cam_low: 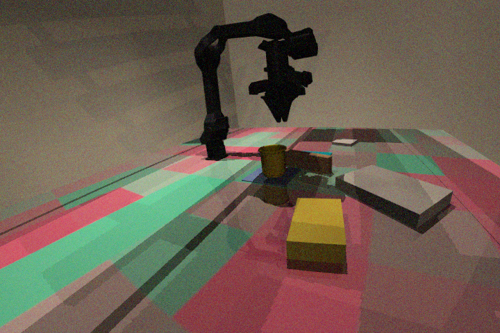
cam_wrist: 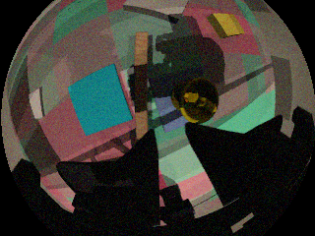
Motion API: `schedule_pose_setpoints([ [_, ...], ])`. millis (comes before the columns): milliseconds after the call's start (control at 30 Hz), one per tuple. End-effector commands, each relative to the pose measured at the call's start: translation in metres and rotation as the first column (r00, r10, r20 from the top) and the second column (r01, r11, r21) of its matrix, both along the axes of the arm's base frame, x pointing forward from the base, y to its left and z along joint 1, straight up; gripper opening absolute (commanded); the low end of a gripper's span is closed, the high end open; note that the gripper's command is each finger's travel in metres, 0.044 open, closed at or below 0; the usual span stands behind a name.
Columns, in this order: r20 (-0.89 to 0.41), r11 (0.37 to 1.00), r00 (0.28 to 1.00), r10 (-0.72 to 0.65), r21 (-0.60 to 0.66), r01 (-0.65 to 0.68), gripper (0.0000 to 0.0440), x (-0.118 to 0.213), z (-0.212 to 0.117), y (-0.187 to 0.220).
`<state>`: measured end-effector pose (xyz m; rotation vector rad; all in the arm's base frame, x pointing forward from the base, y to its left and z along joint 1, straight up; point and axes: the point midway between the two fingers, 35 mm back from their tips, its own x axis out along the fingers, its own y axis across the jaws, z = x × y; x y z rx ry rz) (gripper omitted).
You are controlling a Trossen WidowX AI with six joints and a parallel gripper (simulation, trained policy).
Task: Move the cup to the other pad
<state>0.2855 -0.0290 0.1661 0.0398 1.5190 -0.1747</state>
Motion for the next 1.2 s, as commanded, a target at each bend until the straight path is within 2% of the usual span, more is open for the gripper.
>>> schedule_pose_setpoints([
  [0,-0.034,1.0,0.999,0.006,-0.006,-0.006,0.0143,-0.002,-0.011,-0.007],
  [600,-0.117,0.998,0.991,0.062,0.001,-0.062,0.0179,-0.008,-0.064,-0.035],
  [967,-0.146,0.987,0.976,0.16,0.03,-0.157,0.0181,-0.011,-0.104,-0.041],
  [1167,-0.143,0.972,0.961,0.236,0.036,-0.233,0.0047,-0.01,-0.111,-0.044],
])
